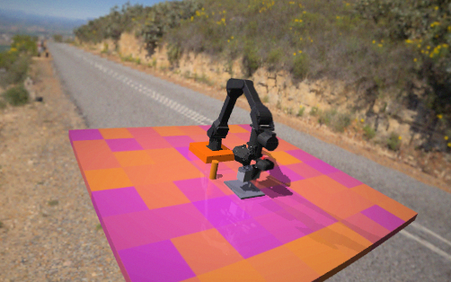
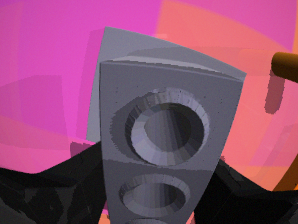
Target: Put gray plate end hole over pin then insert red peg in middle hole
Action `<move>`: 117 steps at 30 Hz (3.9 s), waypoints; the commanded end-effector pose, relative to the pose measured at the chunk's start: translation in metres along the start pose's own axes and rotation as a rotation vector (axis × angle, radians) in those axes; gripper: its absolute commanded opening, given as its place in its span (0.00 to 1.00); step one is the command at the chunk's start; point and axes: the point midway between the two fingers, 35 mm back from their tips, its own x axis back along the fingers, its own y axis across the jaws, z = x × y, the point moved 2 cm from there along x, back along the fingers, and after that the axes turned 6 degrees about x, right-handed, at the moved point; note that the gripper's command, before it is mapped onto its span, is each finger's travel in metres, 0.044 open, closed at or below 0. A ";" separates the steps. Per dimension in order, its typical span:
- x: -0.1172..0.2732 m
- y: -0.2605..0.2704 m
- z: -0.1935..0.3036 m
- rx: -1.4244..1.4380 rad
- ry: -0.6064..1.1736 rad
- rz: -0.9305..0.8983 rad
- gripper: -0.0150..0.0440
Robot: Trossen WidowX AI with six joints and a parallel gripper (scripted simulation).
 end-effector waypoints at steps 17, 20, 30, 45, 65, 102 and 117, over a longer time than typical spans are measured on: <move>-0.002 -0.002 -0.001 0.006 -0.001 0.004 0.25; -0.002 -0.002 -0.001 0.006 -0.001 0.004 0.25; -0.008 -0.002 -0.002 0.006 -0.001 0.004 0.25; -0.026 -0.002 -0.002 0.006 -0.001 0.004 0.25; -0.038 -0.001 -0.002 0.000 -0.001 -0.001 0.25; 0.078 0.002 -0.003 0.006 -0.001 0.004 1.00; 0.082 -0.020 0.125 0.226 0.012 0.004 1.00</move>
